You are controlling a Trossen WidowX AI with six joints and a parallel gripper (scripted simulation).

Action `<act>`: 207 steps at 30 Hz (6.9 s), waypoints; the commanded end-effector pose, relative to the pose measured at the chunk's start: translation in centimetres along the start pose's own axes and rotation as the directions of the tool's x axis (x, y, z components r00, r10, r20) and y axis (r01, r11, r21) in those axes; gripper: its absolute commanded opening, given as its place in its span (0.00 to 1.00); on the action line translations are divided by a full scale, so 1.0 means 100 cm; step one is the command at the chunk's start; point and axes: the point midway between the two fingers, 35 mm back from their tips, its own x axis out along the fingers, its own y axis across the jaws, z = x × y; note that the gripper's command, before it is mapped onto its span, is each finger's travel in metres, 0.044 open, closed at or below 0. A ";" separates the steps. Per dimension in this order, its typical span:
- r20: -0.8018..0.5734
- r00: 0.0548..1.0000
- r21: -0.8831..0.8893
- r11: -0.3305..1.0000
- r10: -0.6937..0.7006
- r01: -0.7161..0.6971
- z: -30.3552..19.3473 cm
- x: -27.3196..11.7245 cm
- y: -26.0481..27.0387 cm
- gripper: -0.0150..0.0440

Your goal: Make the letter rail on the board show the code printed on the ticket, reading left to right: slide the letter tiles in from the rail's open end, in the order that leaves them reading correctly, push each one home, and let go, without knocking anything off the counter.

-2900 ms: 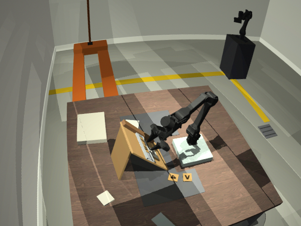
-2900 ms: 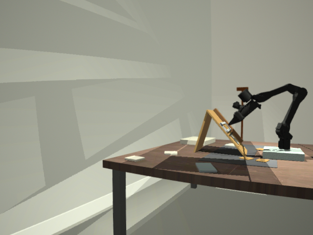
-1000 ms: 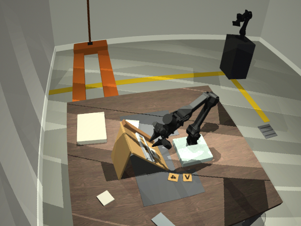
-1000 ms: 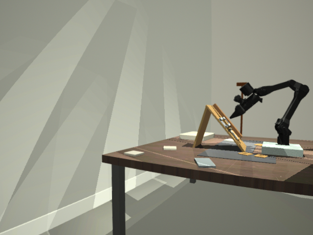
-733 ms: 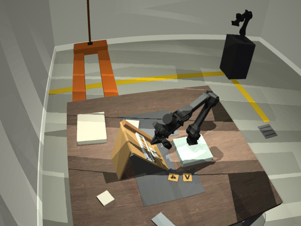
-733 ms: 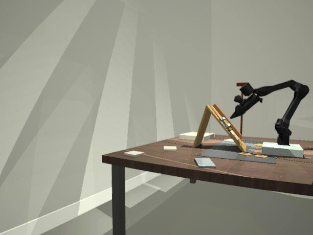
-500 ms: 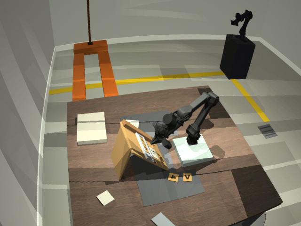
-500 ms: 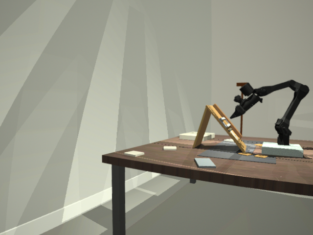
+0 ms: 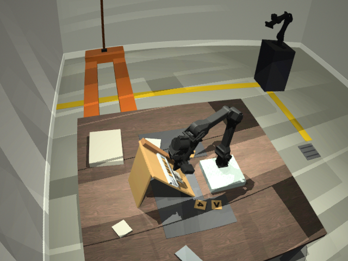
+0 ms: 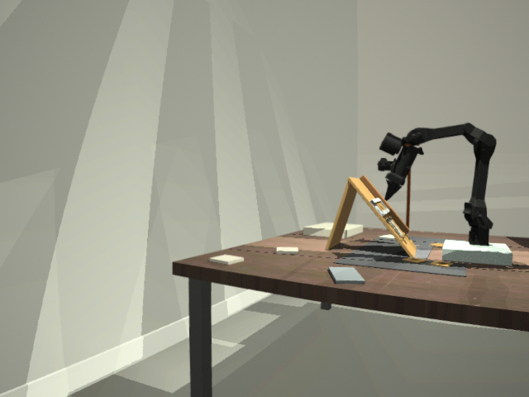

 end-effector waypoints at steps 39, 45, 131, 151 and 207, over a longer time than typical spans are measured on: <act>-0.264 0.965 0.026 1.000 0.002 0.005 0.010 0.016 0.011 0.25; -0.263 0.965 0.026 1.000 0.002 0.005 0.012 0.019 0.011 0.25; -0.263 0.965 0.025 1.000 0.000 0.007 0.018 0.030 -0.005 0.25; -0.264 0.965 0.025 1.000 0.000 0.006 0.011 0.014 -0.003 0.25; 0.403 0.915 0.024 1.000 -0.019 0.010 -0.039 -0.131 -0.049 1.00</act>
